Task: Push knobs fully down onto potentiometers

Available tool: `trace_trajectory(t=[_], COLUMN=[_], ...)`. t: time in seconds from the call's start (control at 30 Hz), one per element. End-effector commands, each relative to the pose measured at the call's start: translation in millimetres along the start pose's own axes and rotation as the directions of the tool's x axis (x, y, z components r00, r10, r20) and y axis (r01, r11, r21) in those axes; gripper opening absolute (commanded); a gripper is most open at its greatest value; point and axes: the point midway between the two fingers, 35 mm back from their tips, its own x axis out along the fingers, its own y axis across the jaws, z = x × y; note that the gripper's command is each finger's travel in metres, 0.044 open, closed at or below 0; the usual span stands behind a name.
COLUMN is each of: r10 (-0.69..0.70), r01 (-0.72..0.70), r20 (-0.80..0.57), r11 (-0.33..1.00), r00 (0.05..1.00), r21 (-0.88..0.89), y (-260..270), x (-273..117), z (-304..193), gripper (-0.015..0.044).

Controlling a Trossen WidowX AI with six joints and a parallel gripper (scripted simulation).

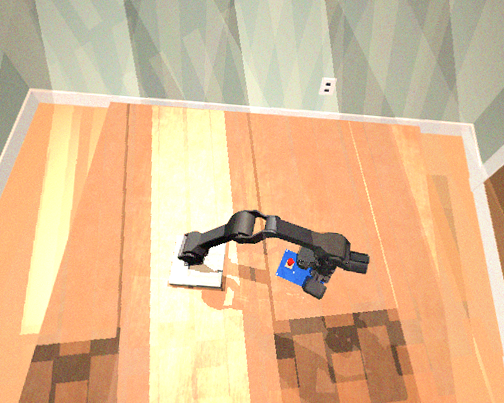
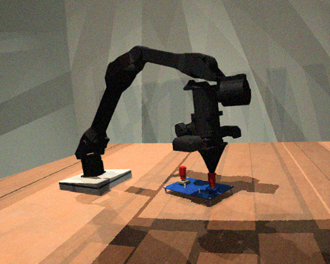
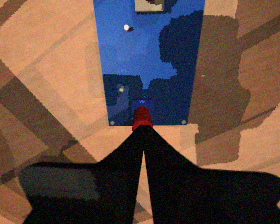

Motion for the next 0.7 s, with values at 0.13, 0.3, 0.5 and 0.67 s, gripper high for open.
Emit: trace_trajectory(t=[0.13,0.3,0.5,0.67], r10=[0.007,0.007,0.007,0.007], r01=[-0.007,-0.007,-0.007,-0.007], r20=[0.006,0.006,0.006,0.006], r11=[1.0,1.0,1.0,1.0], r00=[1.0,1.0,1.0,1.0], r21=[0.001,0.001,0.001,0.001], y=[0.8,0.7,0.6,0.6], x=[7.4,1.2,-8.2,-16.1], z=[-0.5,-0.7,-0.9,-0.8], gripper=[0.0,0.0,0.0,0.0])
